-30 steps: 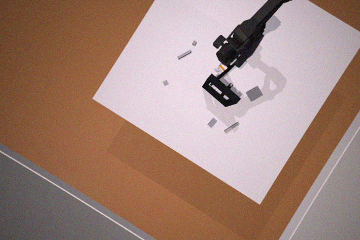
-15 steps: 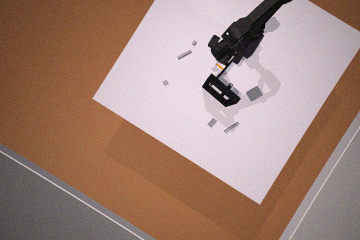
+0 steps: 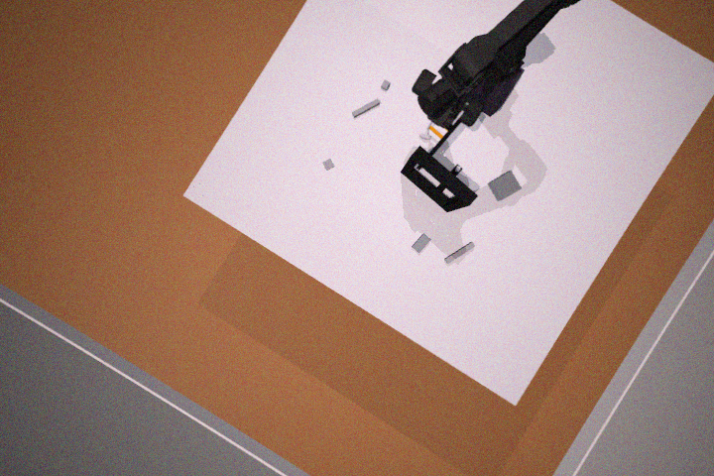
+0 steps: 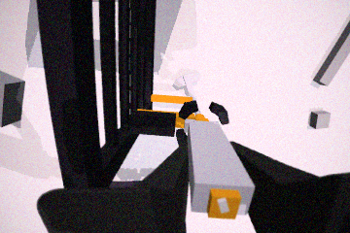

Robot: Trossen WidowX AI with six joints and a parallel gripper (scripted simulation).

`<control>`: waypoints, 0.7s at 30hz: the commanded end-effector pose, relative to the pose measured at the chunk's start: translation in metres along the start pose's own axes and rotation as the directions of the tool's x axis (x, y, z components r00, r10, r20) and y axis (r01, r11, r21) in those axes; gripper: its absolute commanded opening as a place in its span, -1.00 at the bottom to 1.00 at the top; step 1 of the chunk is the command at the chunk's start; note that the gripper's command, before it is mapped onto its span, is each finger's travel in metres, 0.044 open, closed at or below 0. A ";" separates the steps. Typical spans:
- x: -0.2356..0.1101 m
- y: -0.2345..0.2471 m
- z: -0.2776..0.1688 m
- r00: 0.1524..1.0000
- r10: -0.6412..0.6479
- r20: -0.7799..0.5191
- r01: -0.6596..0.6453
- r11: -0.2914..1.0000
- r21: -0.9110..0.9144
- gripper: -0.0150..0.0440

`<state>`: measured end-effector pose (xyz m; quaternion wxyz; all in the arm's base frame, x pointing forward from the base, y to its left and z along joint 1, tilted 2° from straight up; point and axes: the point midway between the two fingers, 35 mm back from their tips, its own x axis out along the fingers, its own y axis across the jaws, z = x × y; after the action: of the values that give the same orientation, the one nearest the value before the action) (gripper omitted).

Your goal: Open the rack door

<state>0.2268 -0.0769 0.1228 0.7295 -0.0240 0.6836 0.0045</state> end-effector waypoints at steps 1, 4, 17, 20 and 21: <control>0.000 0.000 0.000 1.000 0.002 -0.001 -0.002 1.000 -0.011 0.17; 0.000 0.000 0.000 1.000 0.002 -0.001 -0.002 1.000 -0.011 0.43; -0.013 0.000 0.001 1.000 0.002 -0.001 -0.002 1.000 -0.011 0.46; -0.017 0.000 0.002 1.000 0.002 -0.001 -0.002 1.000 -0.011 0.46; -0.018 0.000 0.002 1.000 0.002 -0.001 -0.002 1.000 -0.011 0.46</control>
<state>0.2271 -0.0769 0.1372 0.7284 -0.0256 0.6846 0.0067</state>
